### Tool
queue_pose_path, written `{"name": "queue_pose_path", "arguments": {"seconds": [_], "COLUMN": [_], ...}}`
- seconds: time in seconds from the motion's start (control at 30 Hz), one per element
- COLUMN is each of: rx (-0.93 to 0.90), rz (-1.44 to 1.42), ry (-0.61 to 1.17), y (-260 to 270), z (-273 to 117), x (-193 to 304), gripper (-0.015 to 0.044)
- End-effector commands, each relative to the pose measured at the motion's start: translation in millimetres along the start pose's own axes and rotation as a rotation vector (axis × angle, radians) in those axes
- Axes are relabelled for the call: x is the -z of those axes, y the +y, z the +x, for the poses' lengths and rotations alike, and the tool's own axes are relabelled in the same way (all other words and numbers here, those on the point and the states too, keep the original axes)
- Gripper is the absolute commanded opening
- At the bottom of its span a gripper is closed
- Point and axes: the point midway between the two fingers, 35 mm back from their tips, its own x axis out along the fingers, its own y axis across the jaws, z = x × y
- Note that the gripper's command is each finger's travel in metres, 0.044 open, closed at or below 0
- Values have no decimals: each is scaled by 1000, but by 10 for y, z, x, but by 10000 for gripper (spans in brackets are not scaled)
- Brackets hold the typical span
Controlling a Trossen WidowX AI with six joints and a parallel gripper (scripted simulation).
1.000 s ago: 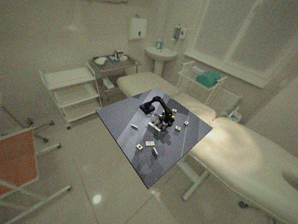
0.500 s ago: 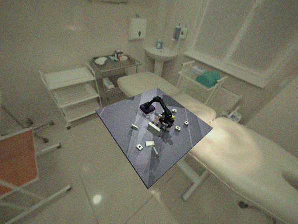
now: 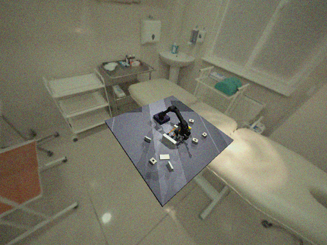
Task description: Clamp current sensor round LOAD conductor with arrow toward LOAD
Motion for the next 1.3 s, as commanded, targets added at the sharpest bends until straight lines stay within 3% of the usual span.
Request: {"name": "queue_pose_path", "arguments": {"seconds": [0.0,0.5,0.87,1.27], "rx": [2,2,2,2], "rz": [0,0,0,0], "ry": [0,0,0,0], "y": [-5,-5,-5,-5], "z": [-7,-7,-7,-7], "x": [0,0,0,0], "gripper": [387,287,0,0]}}
